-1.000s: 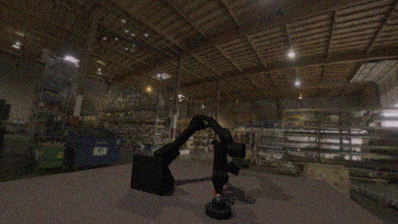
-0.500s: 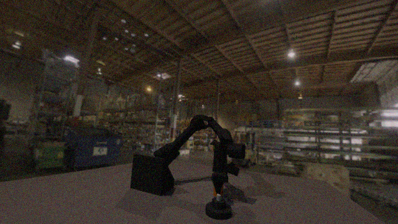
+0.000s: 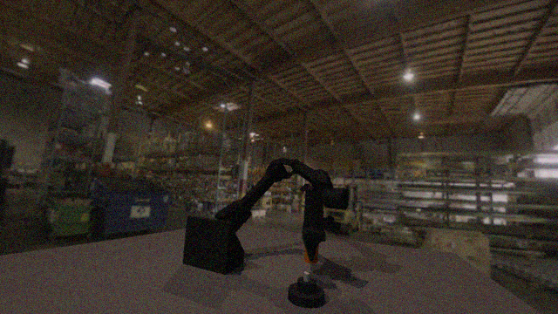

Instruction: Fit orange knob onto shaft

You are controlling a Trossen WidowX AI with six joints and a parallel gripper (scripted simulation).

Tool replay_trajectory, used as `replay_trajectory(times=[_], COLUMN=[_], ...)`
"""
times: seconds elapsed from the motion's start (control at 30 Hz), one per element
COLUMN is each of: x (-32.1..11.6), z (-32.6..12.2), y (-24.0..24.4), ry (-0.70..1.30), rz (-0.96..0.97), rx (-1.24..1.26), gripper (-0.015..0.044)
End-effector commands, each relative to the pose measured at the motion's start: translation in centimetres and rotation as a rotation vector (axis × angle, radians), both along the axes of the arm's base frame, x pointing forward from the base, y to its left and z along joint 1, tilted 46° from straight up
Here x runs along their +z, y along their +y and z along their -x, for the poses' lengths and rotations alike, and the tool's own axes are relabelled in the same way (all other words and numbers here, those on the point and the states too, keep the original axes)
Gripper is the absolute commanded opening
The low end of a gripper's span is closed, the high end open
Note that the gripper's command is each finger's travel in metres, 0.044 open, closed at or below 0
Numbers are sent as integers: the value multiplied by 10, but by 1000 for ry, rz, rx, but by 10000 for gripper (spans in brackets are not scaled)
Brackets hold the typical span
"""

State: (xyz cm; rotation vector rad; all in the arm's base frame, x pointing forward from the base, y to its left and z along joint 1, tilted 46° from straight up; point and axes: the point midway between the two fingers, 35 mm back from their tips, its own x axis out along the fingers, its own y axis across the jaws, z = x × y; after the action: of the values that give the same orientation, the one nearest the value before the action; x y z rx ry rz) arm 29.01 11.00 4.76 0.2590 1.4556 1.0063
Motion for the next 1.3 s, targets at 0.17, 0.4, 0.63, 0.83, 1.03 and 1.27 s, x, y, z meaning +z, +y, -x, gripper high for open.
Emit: replay_trajectory(times=[0.17, 0.4, 0.63, 0.83, 1.03, 1.27], x=[31, 57, 74, 77, 89, 105], z=[-15, -22, -24, -21, -17, -12], y=[-28, -49, -63, -63, -67, -74], ry=[-2, 0, 1, -24, -77, -139], rz=[5, 3, -1, 52, 166, 301], rx=[0, 1, 3, -9, -31, -57], gripper=[0, 0, 0, 0, 0, 0])
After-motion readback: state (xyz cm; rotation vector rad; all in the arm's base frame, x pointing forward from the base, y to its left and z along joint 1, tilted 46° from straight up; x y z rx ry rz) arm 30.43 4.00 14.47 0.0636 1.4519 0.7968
